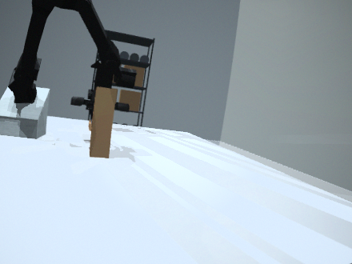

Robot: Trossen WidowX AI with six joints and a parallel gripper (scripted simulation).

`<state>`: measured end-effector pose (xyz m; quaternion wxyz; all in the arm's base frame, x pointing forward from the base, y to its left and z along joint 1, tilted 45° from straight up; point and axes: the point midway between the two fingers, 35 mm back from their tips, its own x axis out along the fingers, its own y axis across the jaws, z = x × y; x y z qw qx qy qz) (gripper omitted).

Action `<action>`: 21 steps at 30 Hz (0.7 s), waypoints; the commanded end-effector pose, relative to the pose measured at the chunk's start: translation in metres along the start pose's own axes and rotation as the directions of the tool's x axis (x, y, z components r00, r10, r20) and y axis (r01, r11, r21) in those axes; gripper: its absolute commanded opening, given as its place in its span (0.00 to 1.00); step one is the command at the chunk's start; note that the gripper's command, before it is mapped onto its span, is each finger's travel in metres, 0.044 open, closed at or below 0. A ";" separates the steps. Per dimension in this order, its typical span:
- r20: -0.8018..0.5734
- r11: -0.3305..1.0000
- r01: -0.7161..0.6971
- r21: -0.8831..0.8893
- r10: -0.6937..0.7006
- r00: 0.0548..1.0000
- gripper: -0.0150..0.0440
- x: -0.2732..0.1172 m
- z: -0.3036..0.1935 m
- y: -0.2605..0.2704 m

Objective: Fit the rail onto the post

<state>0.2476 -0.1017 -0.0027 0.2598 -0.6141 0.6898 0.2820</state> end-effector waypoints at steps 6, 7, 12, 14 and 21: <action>0.004 1.000 0.006 0.001 -0.006 1.000 0.25 -0.001 -0.002 0.000; 0.004 1.000 0.006 0.001 -0.006 1.000 0.25 -0.001 -0.003 0.000; 0.004 1.000 0.006 0.001 -0.006 1.000 0.25 -0.001 -0.004 0.000; 0.004 1.000 0.006 0.001 -0.006 1.000 0.25 -0.001 -0.005 0.000; 0.003 1.000 0.006 0.001 -0.006 1.000 0.25 -0.001 -0.007 0.000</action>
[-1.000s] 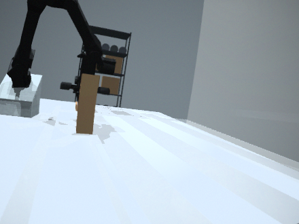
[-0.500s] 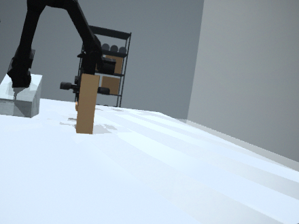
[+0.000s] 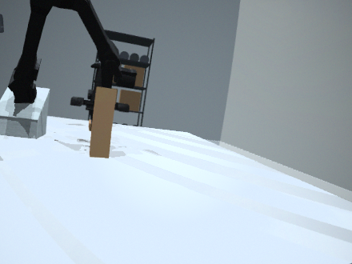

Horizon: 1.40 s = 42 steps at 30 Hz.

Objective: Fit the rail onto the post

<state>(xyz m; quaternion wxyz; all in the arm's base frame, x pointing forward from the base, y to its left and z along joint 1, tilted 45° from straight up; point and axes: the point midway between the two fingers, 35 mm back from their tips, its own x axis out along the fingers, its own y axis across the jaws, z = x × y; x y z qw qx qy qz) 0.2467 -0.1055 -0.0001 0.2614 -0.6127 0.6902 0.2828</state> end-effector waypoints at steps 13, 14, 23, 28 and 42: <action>0.000 1.000 0.008 -0.001 -0.008 1.000 0.25 -0.003 -0.006 -0.001; 0.000 1.000 0.008 -0.001 -0.008 1.000 0.25 -0.004 -0.007 -0.001; -0.001 1.000 0.008 -0.001 -0.008 1.000 0.25 -0.004 -0.009 -0.002; -0.001 1.000 0.008 -0.001 -0.008 1.000 0.25 -0.004 -0.011 -0.002; -0.001 1.000 0.008 -0.001 -0.008 1.000 0.25 -0.003 -0.015 -0.002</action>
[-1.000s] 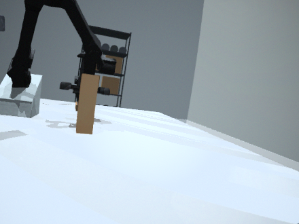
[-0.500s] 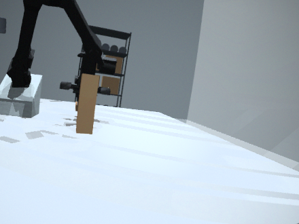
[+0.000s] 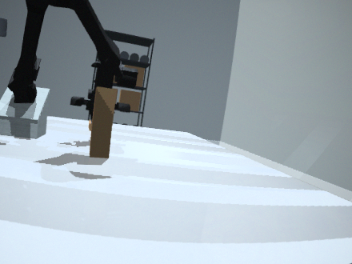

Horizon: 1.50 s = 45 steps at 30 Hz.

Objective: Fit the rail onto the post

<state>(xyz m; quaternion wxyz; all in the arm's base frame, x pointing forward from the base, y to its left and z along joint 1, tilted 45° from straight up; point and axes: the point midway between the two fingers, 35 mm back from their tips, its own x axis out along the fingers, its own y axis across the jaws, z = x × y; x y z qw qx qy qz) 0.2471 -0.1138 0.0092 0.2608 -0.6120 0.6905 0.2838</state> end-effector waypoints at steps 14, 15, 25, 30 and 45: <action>-0.002 1.000 0.010 0.001 -0.010 1.000 0.25 -0.002 -0.007 -0.002; -0.002 1.000 0.010 0.001 -0.010 1.000 0.25 -0.003 -0.008 -0.002; -0.002 1.000 0.010 0.001 -0.010 1.000 0.25 -0.003 -0.011 -0.002; -0.002 1.000 0.010 0.001 -0.010 1.000 0.25 -0.003 -0.012 -0.002; -0.002 1.000 0.010 0.001 -0.010 1.000 0.25 -0.002 -0.017 -0.002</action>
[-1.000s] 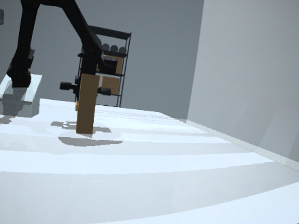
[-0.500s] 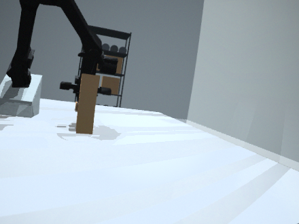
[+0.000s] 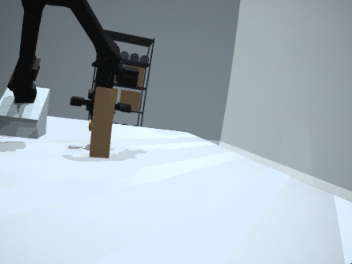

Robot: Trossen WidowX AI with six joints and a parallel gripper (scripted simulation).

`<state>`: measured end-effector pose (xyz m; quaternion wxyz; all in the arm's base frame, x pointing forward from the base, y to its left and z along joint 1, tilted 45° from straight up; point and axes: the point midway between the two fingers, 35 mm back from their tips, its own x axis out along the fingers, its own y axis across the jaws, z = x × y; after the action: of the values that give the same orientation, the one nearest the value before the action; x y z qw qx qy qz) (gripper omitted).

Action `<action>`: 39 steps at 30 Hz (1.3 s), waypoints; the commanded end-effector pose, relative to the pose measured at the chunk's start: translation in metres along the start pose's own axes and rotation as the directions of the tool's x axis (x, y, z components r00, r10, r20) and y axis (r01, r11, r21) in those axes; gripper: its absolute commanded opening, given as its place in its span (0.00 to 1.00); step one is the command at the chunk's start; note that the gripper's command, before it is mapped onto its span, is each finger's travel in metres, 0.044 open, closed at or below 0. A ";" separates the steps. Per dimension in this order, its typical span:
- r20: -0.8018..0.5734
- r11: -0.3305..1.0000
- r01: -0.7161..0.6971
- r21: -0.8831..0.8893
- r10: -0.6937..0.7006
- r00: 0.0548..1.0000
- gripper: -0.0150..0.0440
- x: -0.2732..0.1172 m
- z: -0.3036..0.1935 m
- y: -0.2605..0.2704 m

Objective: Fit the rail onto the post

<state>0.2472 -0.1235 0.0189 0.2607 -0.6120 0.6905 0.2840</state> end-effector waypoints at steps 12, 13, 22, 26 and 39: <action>-0.002 1.000 0.010 0.001 -0.010 1.000 0.25 -0.002 -0.007 -0.002; -0.002 1.000 0.010 0.001 -0.010 1.000 0.25 -0.002 -0.007 -0.002; -0.002 1.000 0.010 0.001 -0.010 1.000 0.25 -0.003 -0.010 -0.002; -0.003 1.000 0.010 0.001 -0.010 1.000 0.25 -0.003 -0.011 -0.002; -0.003 1.000 0.010 0.001 -0.010 1.000 0.25 -0.003 -0.016 -0.002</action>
<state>0.2472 -0.1319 0.0276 0.2606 -0.6126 0.6903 0.2833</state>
